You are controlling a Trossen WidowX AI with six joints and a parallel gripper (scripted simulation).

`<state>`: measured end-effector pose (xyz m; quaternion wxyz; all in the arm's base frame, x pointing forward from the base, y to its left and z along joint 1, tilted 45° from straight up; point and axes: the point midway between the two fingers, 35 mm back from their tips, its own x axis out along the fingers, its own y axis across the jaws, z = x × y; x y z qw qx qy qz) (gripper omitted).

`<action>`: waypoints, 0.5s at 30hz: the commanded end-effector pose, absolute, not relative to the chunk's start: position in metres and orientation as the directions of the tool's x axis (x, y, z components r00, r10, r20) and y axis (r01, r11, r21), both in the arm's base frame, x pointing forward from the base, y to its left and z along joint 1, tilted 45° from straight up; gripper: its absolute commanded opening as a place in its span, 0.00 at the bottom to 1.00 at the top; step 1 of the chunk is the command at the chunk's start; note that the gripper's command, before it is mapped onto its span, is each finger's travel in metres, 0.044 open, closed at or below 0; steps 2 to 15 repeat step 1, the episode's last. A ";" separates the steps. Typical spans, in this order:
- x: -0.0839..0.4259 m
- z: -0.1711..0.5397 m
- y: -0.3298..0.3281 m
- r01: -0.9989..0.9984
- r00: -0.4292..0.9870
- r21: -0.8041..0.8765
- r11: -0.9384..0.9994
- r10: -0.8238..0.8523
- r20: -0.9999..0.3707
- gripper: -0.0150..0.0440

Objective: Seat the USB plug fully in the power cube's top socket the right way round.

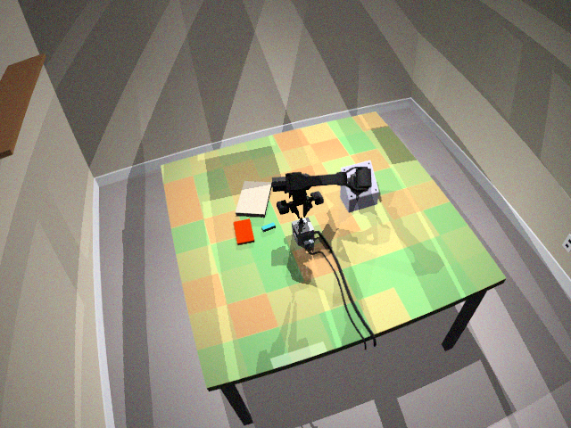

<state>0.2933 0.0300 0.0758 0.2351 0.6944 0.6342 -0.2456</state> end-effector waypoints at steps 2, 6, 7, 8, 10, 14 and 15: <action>0.295 0.080 0.027 0.996 0.077 0.024 -0.081 0.762 -0.643 0.42; 0.295 0.080 0.027 0.996 0.077 0.024 -0.081 0.762 -0.643 0.42; 0.295 0.080 0.027 0.996 0.077 0.024 -0.081 0.762 -0.643 0.42; 0.295 0.080 0.027 0.996 0.077 0.024 -0.081 0.762 -0.643 0.42; 0.295 0.080 0.027 0.996 0.077 0.024 -0.081 0.762 -0.643 0.42; 0.295 0.080 0.027 0.996 0.077 0.024 -0.081 0.762 -0.643 0.42; 0.295 0.080 0.027 0.996 0.077 0.024 -0.081 0.762 -0.643 0.42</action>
